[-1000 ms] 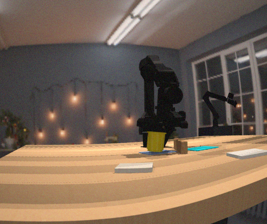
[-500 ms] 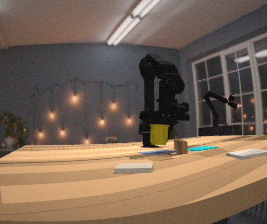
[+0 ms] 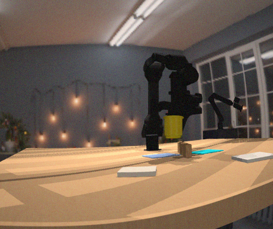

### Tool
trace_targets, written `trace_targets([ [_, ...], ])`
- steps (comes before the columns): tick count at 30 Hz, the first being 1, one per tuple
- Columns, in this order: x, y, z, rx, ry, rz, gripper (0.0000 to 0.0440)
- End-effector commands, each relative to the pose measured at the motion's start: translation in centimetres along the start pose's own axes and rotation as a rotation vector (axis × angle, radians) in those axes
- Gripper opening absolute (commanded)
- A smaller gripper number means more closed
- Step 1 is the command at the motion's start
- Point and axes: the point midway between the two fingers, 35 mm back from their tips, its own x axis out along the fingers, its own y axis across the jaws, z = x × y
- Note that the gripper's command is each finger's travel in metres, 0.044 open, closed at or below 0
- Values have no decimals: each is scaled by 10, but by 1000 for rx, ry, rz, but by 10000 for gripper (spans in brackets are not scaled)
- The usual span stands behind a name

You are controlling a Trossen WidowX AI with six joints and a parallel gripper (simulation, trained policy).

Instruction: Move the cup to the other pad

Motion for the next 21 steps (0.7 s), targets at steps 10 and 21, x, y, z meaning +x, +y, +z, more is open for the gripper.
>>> trace_targets([
  [10,-19,37,33,-39,-88,0,0],
  [21,-17,78,54,-73,-140,6,0],
])
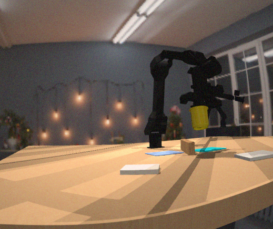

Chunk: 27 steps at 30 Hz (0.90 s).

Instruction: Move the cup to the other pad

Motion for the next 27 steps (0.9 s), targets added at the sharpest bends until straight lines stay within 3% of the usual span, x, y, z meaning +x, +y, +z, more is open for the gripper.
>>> trace_targets([
  [1,7,17,8,-9,-9,10,0],
  [20,48,63,9,-1,-5,5,1],
  [27,64,66,-2,19,23,-4,26],
])
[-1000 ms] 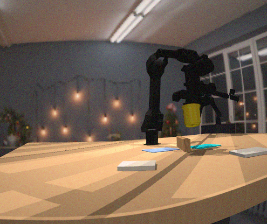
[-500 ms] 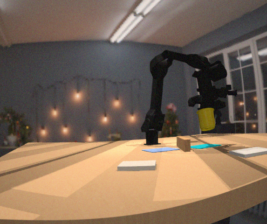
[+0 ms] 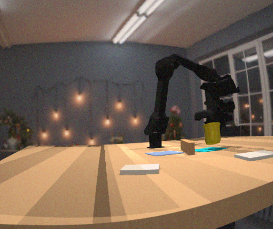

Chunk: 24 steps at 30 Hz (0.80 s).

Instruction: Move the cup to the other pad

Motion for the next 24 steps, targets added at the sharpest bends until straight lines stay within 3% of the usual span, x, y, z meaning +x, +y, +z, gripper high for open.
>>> trace_targets([
  [1,14,0,-8,15,25,-13,31],
  [8,23,-4,-11,38,26,-16,77],
  [14,15,-6,-1,67,-28,5,171],
  [24,-4,-6,5,64,-97,35,166],
])
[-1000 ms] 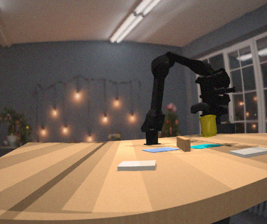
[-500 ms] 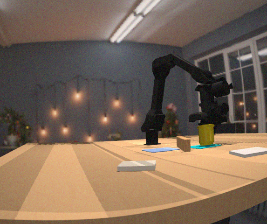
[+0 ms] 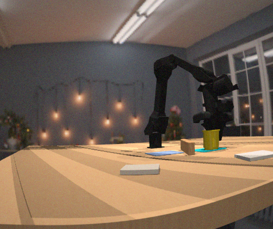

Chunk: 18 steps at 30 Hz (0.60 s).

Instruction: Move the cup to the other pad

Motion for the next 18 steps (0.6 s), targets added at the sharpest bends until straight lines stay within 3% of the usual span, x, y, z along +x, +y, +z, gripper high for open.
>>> trace_targets([
  [1,-11,1,0,-4,-26,20,169],
  [18,-55,2,-9,19,-84,72,240],
])
